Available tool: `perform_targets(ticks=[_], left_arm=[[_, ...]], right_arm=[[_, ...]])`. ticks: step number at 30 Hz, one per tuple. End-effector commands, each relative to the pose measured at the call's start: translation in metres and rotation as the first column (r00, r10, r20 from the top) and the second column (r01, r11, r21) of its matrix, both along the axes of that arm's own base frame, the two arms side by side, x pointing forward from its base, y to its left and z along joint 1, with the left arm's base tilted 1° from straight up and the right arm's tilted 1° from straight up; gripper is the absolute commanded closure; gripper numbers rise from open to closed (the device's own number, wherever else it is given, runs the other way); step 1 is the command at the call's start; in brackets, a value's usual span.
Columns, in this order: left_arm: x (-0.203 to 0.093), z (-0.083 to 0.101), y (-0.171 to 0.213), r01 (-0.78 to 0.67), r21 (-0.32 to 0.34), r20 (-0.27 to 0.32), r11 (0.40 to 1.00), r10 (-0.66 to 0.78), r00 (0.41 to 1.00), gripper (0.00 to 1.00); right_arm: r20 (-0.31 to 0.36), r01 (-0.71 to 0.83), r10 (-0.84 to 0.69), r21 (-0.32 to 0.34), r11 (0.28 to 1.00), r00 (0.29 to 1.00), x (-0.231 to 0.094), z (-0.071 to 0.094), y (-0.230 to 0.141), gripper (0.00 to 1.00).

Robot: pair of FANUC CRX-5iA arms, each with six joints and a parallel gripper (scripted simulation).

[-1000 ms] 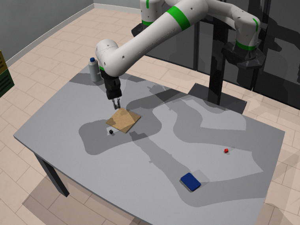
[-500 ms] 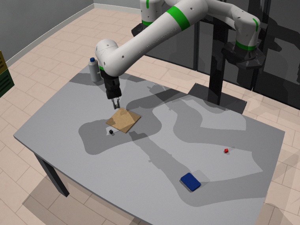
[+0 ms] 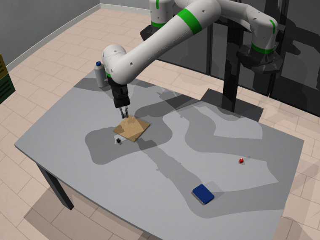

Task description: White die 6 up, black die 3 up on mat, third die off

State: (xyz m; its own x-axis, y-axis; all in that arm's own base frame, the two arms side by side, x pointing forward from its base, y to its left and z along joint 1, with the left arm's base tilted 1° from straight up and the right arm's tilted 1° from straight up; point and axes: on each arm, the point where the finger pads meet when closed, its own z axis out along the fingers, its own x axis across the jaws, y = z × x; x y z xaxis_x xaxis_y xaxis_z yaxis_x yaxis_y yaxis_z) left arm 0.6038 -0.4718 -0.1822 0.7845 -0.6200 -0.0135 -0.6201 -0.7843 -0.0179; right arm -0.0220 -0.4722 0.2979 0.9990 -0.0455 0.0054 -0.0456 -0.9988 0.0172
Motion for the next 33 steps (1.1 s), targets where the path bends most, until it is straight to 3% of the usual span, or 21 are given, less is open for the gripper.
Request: perform_targets(ticks=[1, 15, 24, 33], left_arm=[[0.002, -0.001, -0.001, -0.001, -0.003, 0.003, 1.000, 0.001, 1.000, 0.66], [0.003, -0.065, 0.000, -0.001, -0.003, 0.003, 1.000, 0.001, 1.000, 0.66], [0.003, -0.079, 0.000, -0.001, -0.003, 0.003, 1.000, 0.001, 1.000, 0.66], [0.003, -0.080, 0.000, -0.001, -0.003, 0.003, 1.000, 0.001, 1.000, 0.66]], right_arm=[[0.000, 0.000, 0.000, -0.002, 1.000, 1.000, 0.000, 0.001, 0.000, 0.00], [0.000, 0.000, 0.000, -0.002, 1.000, 1.000, 0.000, 0.001, 0.000, 0.00], [0.000, 0.000, 0.000, -0.002, 1.000, 1.000, 0.000, 0.001, 0.000, 0.00], [0.000, 0.000, 0.000, -0.002, 1.000, 1.000, 0.000, 0.001, 0.000, 0.00]])
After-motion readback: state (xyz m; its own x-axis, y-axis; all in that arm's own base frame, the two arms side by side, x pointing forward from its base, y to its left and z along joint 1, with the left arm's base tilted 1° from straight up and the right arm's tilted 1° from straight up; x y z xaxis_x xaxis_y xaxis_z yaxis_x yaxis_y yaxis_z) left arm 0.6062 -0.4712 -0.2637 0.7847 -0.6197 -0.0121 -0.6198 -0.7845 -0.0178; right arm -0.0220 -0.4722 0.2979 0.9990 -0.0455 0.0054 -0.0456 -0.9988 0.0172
